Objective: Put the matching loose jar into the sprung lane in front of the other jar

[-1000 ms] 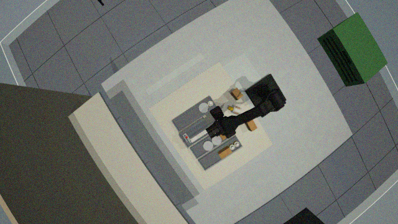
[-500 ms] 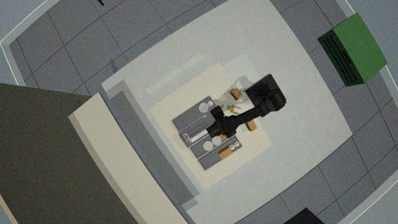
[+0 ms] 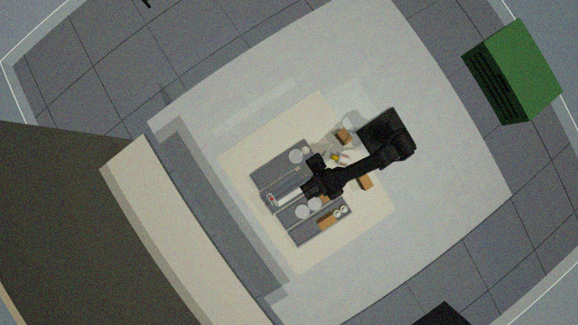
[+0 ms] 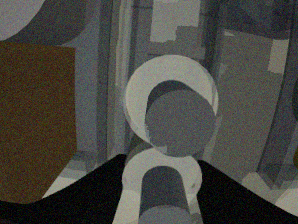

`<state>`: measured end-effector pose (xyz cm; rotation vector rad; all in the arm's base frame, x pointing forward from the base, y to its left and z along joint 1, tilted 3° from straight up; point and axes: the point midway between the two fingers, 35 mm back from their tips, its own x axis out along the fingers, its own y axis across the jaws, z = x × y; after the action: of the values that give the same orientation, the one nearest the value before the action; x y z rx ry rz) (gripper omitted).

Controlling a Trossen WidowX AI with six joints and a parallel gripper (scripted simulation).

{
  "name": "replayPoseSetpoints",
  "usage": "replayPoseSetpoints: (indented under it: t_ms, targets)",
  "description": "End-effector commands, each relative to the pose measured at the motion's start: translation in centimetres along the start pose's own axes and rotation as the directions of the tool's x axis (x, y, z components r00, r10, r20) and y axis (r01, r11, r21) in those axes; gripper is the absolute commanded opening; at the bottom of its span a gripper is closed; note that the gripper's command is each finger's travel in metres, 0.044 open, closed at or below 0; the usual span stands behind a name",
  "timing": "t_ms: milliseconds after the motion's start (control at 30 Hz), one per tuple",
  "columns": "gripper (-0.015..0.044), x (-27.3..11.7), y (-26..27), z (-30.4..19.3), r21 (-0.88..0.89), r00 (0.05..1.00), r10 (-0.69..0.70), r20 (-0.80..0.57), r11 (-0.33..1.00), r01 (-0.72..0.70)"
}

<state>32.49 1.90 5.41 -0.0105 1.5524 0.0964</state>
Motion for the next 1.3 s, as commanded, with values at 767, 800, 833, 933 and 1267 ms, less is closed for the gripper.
replayPoseSetpoints:
  t_ms: [767, 800, 833, 933, 1267]
  targets:
    - [0.0210, 0.0, 0.0, -0.1, 0.004, 1.000, 0.003, 0.007, 1.000, -0.003]
    - [0.0236, 0.0, 0.0, -0.1, 0.004, 1.000, 0.003, 0.007, 1.000, -0.003]
    - [0.0262, 0.0, 0.0, -0.1, 0.004, 1.000, 0.003, 0.007, 1.000, -0.003]
    - [0.0282, 0.0, 0.0, -0.1, 0.004, 1.000, 0.003, 0.007, 1.000, -0.003]
    - [0.0282, -2.0, -0.1, -0.1, 0.004, 1.000, 0.003, 0.007, 1.000, -0.003]
